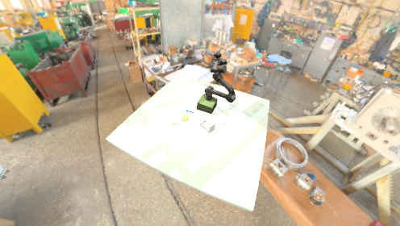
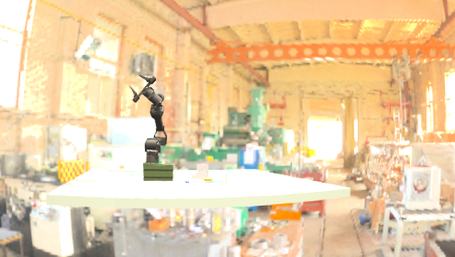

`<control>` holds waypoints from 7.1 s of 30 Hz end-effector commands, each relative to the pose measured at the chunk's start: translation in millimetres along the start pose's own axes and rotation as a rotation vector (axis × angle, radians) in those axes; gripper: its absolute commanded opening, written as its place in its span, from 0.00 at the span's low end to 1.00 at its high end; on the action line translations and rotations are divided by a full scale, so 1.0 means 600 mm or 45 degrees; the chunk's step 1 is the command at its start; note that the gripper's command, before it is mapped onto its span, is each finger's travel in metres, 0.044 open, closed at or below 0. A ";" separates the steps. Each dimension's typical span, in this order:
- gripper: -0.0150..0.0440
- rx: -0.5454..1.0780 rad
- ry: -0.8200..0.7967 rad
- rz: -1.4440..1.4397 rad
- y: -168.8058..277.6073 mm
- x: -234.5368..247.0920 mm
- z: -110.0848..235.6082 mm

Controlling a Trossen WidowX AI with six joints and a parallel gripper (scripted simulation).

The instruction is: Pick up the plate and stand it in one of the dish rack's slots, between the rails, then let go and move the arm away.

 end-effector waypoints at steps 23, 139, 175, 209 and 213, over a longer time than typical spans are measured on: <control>0.93 0.785 -0.113 0.353 0.201 0.004 0.002; 0.93 3.549 -2.716 1.500 0.256 -0.105 0.780; 0.83 3.549 -2.716 1.501 0.253 -0.144 0.813; 0.25 3.546 -2.716 1.499 0.285 0.067 0.660; 0.25 3.546 -2.716 1.500 0.287 0.085 0.644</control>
Point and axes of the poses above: the point midway between the two fingers, 35 mm back from their tips, its own z axis back along the fingers, its own x axis across the jaws, y = z × x, the point moved 8 cm from there along z, back along the fingers, and after that the axes turned 7 degrees about -z, right-handed, at the moved point
